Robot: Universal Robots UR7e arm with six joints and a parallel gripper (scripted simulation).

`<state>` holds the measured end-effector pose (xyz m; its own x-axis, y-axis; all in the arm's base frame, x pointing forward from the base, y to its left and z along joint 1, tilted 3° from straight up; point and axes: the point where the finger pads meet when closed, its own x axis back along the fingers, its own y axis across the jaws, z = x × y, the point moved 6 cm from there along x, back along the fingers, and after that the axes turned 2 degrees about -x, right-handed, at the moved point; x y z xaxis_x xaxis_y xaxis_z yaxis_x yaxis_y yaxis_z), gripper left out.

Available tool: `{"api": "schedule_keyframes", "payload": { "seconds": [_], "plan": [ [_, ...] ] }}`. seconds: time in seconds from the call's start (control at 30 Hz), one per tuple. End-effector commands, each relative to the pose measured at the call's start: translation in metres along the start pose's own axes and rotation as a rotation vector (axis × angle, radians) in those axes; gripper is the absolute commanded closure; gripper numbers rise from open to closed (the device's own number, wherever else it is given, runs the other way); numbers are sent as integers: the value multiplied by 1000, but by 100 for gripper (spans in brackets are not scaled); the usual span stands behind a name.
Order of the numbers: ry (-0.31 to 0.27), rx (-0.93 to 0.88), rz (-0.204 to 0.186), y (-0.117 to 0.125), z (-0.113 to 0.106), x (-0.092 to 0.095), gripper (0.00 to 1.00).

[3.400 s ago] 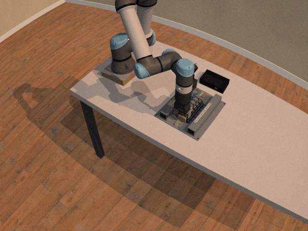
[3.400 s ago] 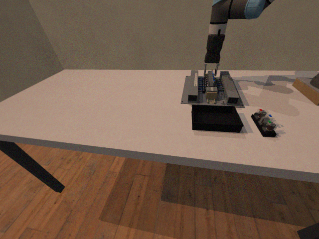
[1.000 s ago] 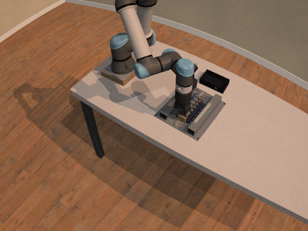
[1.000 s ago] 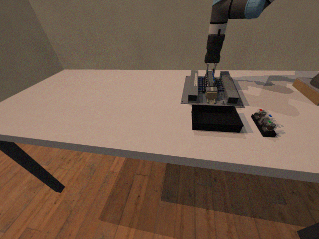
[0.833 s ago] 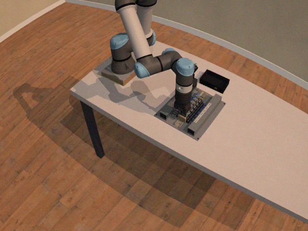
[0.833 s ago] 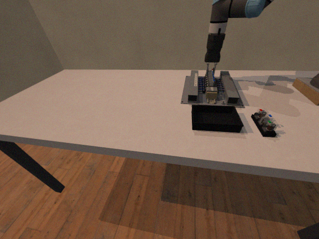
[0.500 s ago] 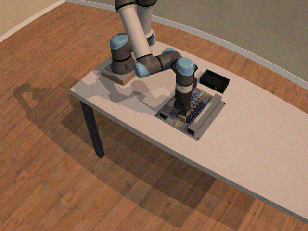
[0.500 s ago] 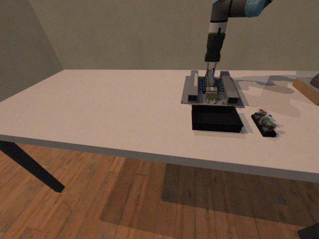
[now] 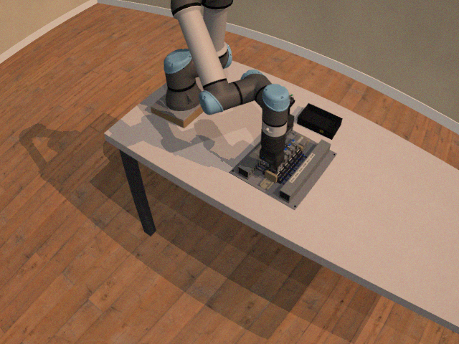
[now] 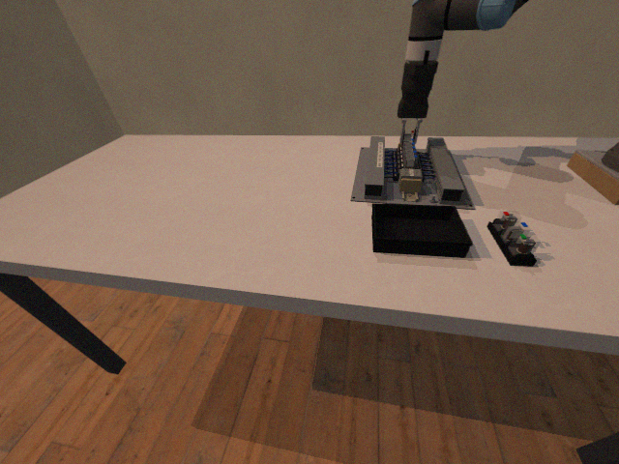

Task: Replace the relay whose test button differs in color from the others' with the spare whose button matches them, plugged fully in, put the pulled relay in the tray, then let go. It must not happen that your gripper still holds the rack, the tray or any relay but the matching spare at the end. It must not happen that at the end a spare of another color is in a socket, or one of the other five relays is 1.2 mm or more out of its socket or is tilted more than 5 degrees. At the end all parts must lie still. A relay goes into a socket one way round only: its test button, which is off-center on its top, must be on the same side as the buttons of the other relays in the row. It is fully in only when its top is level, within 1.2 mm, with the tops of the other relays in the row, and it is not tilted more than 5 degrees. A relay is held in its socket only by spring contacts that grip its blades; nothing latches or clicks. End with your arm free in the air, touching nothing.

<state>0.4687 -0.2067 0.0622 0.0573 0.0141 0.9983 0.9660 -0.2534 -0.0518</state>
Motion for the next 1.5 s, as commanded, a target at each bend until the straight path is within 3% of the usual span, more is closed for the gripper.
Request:
{"api": "schedule_keyframes", "payload": {
  "seconds": [0.0, 1.47],
  "plan": [
    [-1, 0, -2, 0, 0, 2, 100],
    [-1, 0, -1, 0, 0, 21, 100]
  ]
}}
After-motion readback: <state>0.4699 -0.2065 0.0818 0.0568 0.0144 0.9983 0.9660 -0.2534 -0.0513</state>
